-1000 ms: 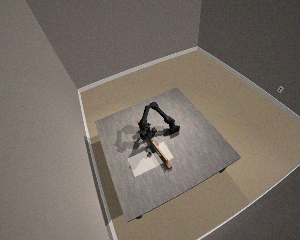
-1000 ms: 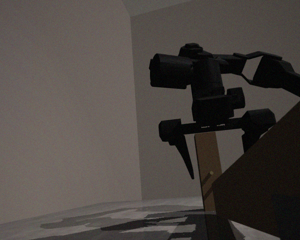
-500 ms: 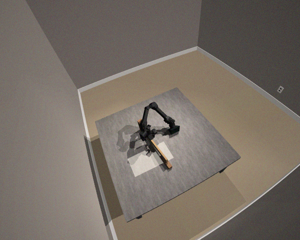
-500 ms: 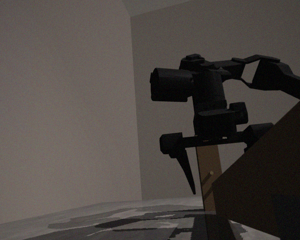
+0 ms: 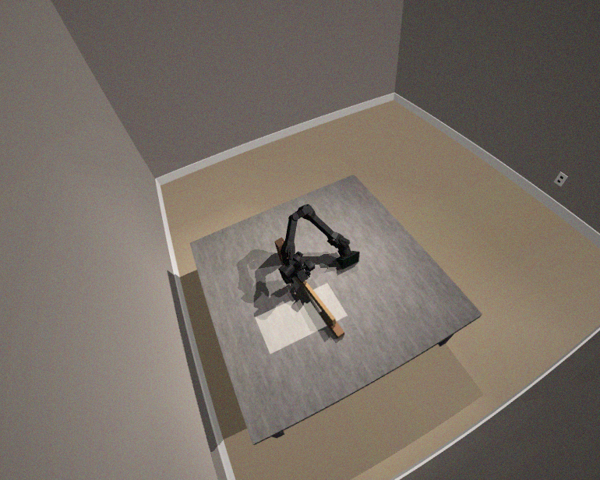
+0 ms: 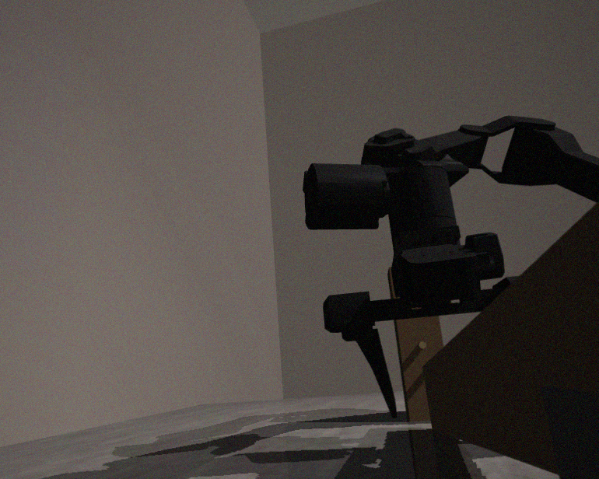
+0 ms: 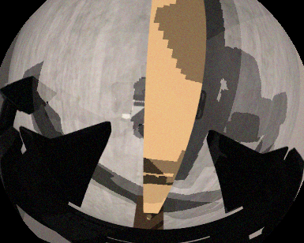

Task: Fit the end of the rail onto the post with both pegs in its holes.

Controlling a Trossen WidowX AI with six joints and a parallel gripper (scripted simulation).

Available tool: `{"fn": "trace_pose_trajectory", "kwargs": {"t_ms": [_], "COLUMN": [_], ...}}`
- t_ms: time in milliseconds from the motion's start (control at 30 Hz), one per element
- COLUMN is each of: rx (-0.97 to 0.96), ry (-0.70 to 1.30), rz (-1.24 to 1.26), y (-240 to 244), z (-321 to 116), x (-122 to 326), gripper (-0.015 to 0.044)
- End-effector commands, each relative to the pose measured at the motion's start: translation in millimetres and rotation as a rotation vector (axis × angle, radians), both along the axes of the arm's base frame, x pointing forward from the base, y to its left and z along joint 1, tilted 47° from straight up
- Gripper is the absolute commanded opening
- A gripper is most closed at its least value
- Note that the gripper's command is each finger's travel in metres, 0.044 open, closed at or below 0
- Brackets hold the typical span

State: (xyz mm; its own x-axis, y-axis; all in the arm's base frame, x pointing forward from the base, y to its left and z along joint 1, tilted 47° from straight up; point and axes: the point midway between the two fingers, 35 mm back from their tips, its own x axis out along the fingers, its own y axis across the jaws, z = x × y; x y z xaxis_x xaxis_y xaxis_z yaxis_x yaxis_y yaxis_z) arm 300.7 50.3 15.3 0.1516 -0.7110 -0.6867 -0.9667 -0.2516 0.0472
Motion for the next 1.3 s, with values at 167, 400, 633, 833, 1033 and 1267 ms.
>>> {"fn": "trace_pose_trajectory", "kwargs": {"t_ms": [167,400,633,833,1033,1267], "rx": [-0.007,-0.007,-0.007,-0.007,-0.007,-0.007], "ry": [0.004,0.004,0.004,0.004,0.004,0.004], "rz": [0.003,0.003,0.003,0.003,0.003,0.003], "y": [-3.8,-3.8,-3.8,-3.8,-3.8,-1.1], "z": [-2.3,-2.3,-2.3,-2.3,-2.3,-0.6], "x": [-0.4,-0.4,-0.4,-0.4,-0.4,-0.9], "gripper": [0.0282,0.0099,0.0013,0.0000,0.0000,0.0000]}}
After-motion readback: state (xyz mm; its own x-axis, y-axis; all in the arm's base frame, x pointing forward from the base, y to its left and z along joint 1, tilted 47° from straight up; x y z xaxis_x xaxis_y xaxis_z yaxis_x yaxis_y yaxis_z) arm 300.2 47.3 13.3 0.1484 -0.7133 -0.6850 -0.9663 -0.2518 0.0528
